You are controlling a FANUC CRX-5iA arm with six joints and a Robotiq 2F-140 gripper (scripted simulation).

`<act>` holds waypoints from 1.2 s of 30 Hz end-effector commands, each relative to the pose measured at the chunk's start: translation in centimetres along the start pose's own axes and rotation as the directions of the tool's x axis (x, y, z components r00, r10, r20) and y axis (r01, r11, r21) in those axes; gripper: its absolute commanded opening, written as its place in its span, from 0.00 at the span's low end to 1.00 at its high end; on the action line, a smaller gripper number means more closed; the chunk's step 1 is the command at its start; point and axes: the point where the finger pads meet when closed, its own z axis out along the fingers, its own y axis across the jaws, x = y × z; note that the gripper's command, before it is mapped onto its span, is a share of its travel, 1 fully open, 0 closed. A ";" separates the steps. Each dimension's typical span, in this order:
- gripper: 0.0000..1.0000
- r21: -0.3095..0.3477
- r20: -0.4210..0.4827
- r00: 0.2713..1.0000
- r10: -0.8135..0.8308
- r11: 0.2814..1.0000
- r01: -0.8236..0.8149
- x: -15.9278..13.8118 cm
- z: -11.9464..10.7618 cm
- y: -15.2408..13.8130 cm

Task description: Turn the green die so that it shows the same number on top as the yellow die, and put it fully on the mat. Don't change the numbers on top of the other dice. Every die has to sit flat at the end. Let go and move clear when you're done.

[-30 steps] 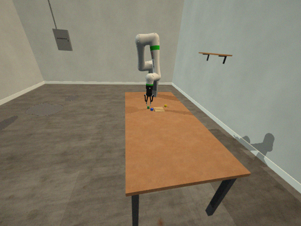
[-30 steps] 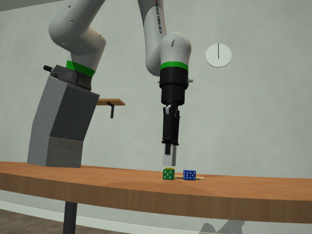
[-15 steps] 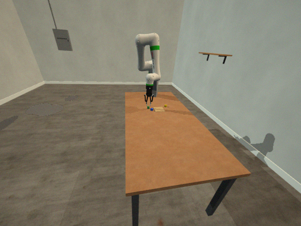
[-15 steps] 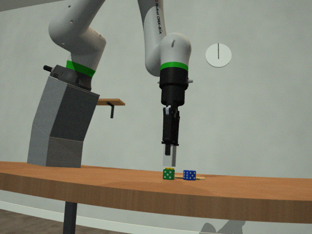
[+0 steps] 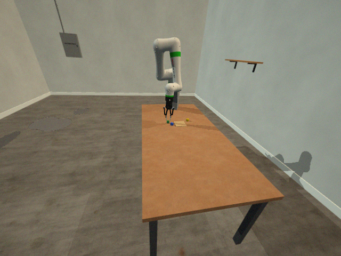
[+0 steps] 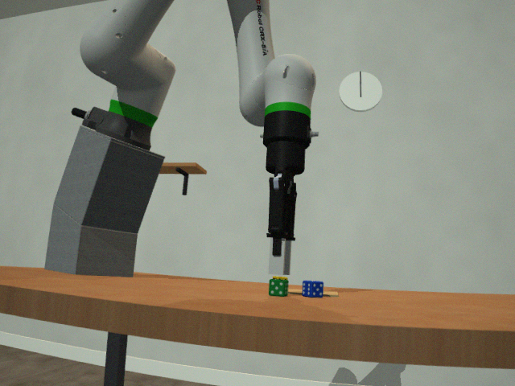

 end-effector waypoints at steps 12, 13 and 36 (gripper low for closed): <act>0.28 0.000 0.000 1.000 0.000 1.000 0.000 0.0 0.0 0.0; 0.28 0.000 0.000 1.000 0.000 1.000 0.000 0.0 0.0 0.0; 0.28 0.001 0.001 1.000 0.000 1.000 0.000 -0.1 2.4 -0.1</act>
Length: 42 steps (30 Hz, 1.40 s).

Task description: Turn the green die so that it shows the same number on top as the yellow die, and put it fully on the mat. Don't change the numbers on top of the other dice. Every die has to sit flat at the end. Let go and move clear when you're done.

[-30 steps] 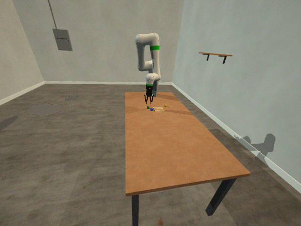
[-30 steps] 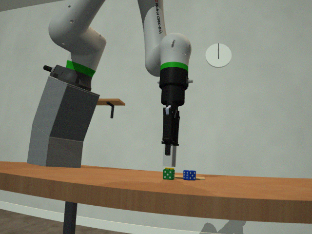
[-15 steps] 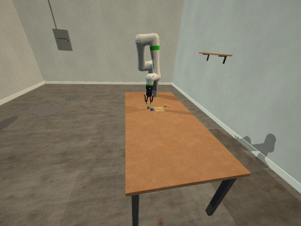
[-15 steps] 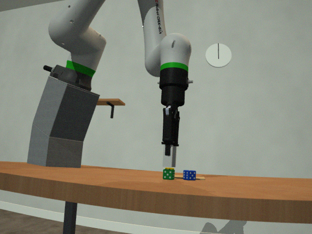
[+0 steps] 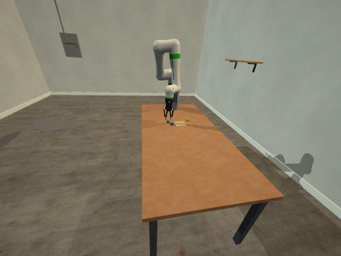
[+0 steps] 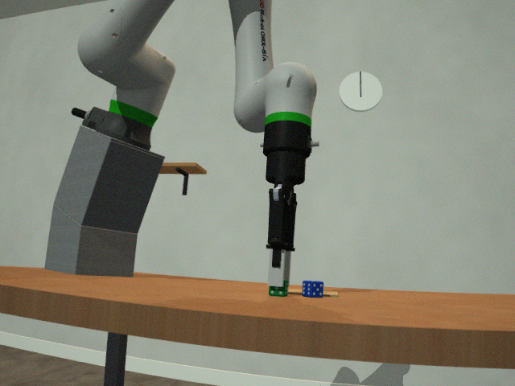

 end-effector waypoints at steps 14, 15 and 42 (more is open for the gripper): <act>0.28 0.006 0.008 1.000 0.000 1.000 0.000 -0.1 1.3 0.0; 0.28 0.006 0.008 1.000 0.000 1.000 0.000 -0.1 1.4 0.0; 0.28 0.005 0.007 1.000 0.000 1.000 0.000 0.0 1.6 0.0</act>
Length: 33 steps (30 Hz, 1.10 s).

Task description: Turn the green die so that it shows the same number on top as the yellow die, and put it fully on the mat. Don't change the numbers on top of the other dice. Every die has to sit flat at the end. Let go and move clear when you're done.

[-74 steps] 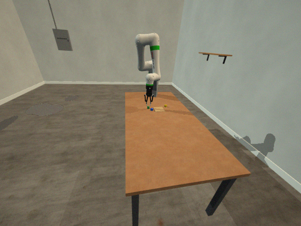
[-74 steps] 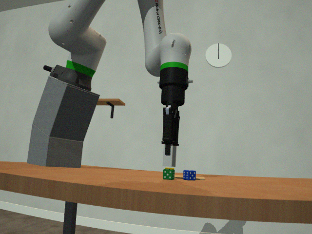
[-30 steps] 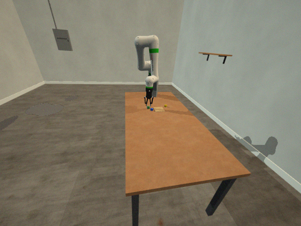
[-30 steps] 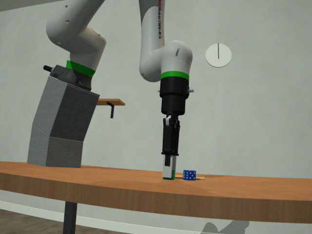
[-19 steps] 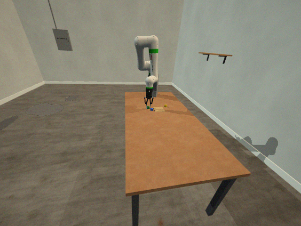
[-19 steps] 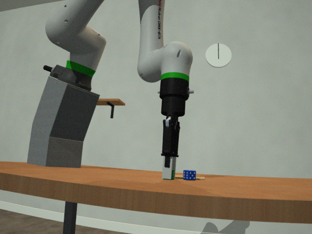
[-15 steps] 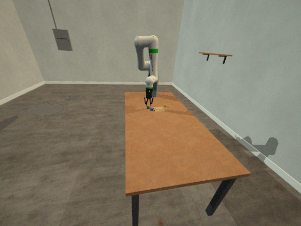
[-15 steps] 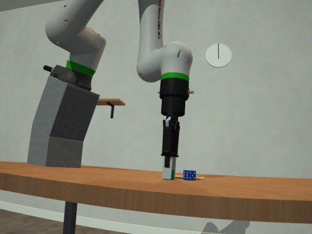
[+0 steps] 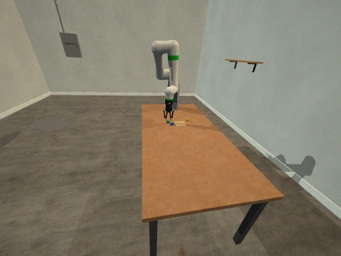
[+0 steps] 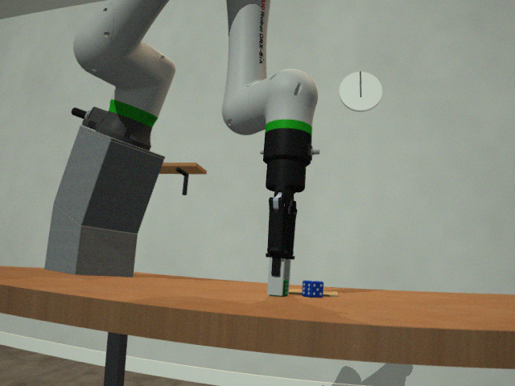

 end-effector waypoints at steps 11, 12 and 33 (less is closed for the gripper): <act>0.28 0.006 0.012 1.000 0.000 1.000 0.000 0.0 0.0 0.0; 0.28 0.006 0.012 1.000 0.000 1.000 0.000 0.0 0.0 0.0; 0.16 0.006 0.012 1.000 0.000 1.000 0.000 0.0 0.0 0.0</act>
